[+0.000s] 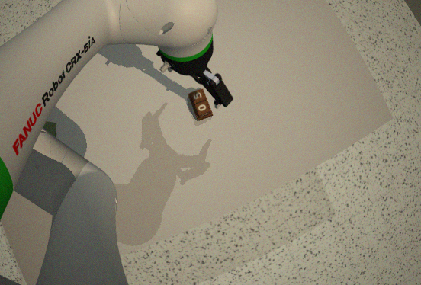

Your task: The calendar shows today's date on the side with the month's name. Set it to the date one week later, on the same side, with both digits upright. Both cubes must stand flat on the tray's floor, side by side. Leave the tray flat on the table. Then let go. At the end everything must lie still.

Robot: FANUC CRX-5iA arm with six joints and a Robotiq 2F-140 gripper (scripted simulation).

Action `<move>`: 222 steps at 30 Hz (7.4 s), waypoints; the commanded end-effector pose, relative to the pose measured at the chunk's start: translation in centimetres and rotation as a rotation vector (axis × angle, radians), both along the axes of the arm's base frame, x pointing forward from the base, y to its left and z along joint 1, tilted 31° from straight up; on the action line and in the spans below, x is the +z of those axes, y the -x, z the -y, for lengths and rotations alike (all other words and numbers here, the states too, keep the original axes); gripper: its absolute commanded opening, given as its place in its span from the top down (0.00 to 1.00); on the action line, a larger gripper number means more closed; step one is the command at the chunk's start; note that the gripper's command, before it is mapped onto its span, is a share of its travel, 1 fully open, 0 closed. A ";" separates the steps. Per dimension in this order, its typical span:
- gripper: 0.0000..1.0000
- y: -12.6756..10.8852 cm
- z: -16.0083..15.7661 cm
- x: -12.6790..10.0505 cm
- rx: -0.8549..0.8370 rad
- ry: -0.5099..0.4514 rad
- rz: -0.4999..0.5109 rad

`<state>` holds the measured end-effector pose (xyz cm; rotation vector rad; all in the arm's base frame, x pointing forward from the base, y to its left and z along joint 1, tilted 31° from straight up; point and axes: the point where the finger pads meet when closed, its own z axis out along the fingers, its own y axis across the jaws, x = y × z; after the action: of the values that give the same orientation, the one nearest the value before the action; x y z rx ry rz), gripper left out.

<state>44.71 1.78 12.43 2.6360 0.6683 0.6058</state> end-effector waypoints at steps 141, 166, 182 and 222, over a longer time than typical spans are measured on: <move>0.71 -2.8 1.5 -5.1 0.898 0.495 -0.246; 0.71 -2.8 1.5 -5.1 0.898 0.495 -0.246; 0.71 -2.9 1.5 -5.2 0.898 0.495 -0.246; 0.71 -4.2 2.1 -7.6 0.898 0.495 -0.246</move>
<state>48.95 -0.35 4.76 1.8678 1.8331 0.2592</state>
